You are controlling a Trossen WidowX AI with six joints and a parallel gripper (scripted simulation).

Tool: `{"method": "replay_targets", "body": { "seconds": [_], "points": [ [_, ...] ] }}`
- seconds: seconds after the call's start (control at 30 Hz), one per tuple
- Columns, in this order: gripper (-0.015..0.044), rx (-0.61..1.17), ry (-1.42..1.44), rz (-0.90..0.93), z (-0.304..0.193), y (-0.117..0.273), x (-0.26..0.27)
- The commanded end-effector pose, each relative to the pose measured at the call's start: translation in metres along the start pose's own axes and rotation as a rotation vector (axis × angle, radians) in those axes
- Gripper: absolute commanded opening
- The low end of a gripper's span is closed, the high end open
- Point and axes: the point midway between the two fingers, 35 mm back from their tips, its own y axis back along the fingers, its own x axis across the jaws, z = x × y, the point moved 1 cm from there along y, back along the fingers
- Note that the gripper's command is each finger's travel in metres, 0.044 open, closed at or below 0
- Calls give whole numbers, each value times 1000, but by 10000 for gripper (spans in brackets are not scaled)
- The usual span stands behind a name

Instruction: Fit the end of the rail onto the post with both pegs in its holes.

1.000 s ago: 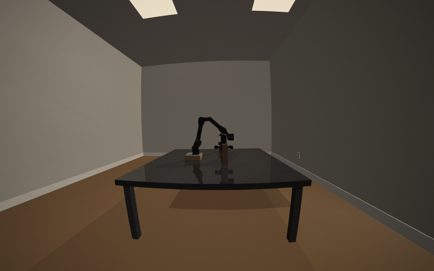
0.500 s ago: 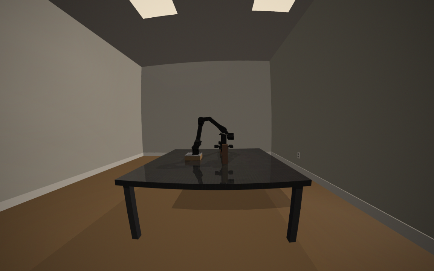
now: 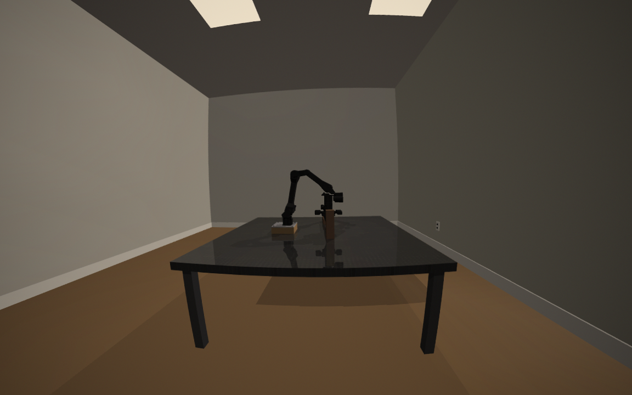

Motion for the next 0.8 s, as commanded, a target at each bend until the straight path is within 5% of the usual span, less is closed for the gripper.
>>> {"method": "replay_targets", "body": {
  "seconds": [0.0, 0.77],
  "points": [
    [0, -5, -1, -11, 1, 6, -2],
    [0, -5, -1, -11, 1, 2, -1]
  ]
}}
